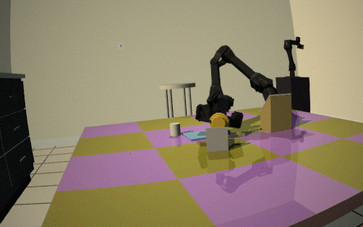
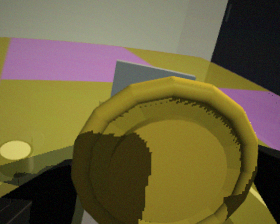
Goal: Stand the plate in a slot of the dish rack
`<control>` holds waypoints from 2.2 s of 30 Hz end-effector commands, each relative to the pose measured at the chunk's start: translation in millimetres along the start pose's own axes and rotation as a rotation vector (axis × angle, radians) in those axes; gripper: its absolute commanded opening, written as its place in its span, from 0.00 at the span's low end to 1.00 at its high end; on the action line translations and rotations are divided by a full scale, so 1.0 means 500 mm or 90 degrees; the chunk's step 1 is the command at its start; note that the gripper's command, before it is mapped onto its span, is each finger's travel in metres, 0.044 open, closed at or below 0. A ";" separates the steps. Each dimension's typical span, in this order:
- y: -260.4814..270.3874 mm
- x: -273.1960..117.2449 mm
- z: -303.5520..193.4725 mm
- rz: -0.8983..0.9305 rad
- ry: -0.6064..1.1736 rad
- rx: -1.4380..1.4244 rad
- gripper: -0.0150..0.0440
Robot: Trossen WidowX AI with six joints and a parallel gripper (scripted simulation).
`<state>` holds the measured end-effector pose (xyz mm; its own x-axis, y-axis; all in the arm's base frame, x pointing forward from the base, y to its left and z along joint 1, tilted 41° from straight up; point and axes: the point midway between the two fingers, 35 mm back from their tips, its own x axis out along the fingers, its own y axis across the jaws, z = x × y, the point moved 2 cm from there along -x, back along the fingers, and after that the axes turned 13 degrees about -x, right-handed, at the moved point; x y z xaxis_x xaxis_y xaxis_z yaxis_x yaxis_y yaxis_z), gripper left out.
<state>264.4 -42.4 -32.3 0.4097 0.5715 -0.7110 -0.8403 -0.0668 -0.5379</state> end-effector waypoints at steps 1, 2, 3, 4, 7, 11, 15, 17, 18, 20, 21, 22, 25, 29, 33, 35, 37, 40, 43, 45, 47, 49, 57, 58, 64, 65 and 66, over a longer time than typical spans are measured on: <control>-0.001 0.008 0.001 0.001 0.001 0.003 0.25; -0.002 0.013 0.001 0.001 0.001 0.002 0.25; -0.003 0.019 0.001 0.000 0.000 0.001 0.25; -0.004 0.025 0.002 0.000 0.000 0.001 0.25; -0.005 0.030 0.002 0.000 0.000 0.000 0.25; -0.006 0.032 0.002 0.000 0.000 0.000 0.25; -0.010 0.053 0.004 -0.001 -0.001 -0.001 0.25; -0.010 0.054 0.004 -0.001 -0.001 -0.002 0.25; -0.010 0.054 0.004 -0.001 -0.001 -0.002 0.25; -0.010 0.054 0.004 -0.001 -0.001 -0.002 0.25; -0.011 0.057 0.004 -0.001 -0.001 -0.002 0.25; -0.012 0.063 0.004 -0.001 -0.001 -0.003 0.25; -0.013 0.068 0.005 -0.001 -0.001 -0.003 0.25; 0.005 0.074 -0.027 -0.002 0.000 -0.004 0.25; 0.006 0.074 -0.028 -0.001 0.000 -0.003 0.25; 0.004 0.072 -0.020 0.002 0.002 0.002 0.25; 0.004 0.072 -0.020 0.002 0.002 0.002 0.25; 0.004 0.072 -0.020 0.002 0.002 0.002 0.25; 0.004 0.072 -0.020 0.002 0.002 0.002 0.25; 0.004 0.072 -0.021 0.001 0.002 0.001 0.30; 0.004 0.072 -0.021 0.001 0.002 0.000 0.39; 0.004 0.072 -0.021 0.001 0.002 0.000 0.48; 0.004 0.072 -0.021 0.001 0.002 0.000 0.83; 0.004 0.072 -0.021 0.001 0.002 0.000 0.88; 0.004 0.072 -0.021 0.001 0.002 0.000 0.93; 0.004 0.072 -0.021 0.001 0.002 0.000 0.93; 0.004 0.072 -0.021 0.001 0.002 0.000 0.93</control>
<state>281.1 -30.7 -63.6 0.4090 0.5693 -0.7132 -0.8411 -0.0681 -0.5367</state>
